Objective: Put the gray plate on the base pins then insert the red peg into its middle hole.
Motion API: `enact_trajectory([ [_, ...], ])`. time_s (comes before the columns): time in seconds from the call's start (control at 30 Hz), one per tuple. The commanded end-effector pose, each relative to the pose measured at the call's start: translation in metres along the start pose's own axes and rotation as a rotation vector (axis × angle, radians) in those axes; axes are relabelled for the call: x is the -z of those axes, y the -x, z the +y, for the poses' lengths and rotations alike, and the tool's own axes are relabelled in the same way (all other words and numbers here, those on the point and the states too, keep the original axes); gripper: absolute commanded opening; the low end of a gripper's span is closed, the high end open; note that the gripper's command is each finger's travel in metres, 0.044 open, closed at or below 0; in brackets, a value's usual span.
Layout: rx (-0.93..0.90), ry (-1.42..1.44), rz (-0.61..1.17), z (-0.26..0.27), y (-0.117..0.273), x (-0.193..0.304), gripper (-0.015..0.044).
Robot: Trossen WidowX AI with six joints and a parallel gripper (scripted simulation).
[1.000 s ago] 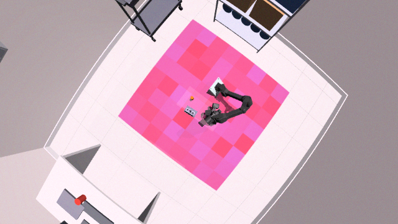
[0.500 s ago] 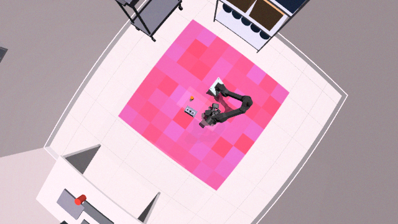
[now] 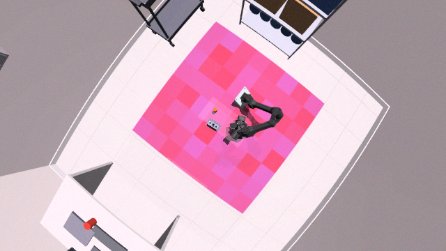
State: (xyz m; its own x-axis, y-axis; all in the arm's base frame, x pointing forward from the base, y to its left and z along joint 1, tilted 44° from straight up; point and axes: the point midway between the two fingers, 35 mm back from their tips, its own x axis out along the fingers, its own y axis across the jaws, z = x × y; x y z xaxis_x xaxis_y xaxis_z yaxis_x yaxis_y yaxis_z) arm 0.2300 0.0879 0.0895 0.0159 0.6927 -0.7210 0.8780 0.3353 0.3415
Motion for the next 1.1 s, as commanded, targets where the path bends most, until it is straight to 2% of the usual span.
enact_trajectory([
  [0.0,-0.003,-0.003,0.002,0.000,0.000,0.000,0.0072],
  [0.07,-0.003,-0.003,0.002,0.000,0.000,0.000,0.0020],
  [0.17,-0.003,-0.003,0.002,0.000,0.000,0.000,0.0000],
  [0.63,-0.002,-0.003,0.001,0.001,0.003,0.000,0.0000],
  [1.07,0.002,-0.005,-0.009,0.004,0.041,-0.005,0.0000],
])
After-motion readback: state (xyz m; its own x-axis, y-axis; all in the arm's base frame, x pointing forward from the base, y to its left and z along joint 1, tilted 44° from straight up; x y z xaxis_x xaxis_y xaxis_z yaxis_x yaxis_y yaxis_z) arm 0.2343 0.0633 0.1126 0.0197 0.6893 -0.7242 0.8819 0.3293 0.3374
